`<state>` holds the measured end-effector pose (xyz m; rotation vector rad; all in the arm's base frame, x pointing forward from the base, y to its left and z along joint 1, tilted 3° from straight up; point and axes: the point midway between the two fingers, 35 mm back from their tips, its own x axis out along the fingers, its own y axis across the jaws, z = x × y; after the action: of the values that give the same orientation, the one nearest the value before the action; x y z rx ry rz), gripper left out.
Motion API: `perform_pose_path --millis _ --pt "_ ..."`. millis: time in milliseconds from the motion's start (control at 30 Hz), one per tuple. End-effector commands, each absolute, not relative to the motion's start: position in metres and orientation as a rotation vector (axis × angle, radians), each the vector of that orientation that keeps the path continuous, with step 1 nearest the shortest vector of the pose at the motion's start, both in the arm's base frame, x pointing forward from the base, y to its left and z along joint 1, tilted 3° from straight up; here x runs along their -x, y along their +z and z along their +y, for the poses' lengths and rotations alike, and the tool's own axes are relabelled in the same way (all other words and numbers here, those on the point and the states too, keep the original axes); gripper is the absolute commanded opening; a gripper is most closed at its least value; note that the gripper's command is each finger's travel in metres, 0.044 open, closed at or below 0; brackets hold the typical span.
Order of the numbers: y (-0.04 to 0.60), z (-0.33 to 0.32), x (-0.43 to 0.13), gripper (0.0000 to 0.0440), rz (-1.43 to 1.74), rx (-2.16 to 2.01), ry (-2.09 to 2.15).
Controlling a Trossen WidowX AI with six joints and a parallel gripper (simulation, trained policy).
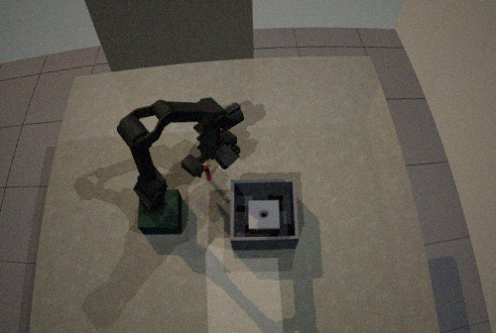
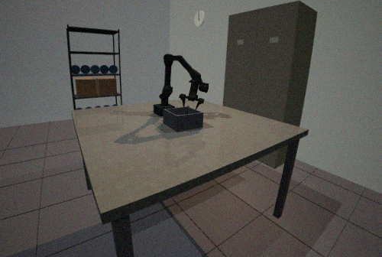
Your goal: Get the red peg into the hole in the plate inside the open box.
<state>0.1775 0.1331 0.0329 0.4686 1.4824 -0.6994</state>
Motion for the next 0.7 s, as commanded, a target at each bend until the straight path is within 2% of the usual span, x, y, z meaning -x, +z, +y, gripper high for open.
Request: perform_pose_path --millis 0,67,133,667 --pt "0.013 0.13 -0.177 0.044 1.477 -0.455 -0.699" --pt "0.006 0.129 -0.178 0.0434 1.476 -0.453 -0.696" --pt "0.0 0.128 -0.177 0.0407 1.478 -0.448 -0.696" --pt "-0.024 0.118 -0.165 0.0 1.534 -0.39 -0.763"
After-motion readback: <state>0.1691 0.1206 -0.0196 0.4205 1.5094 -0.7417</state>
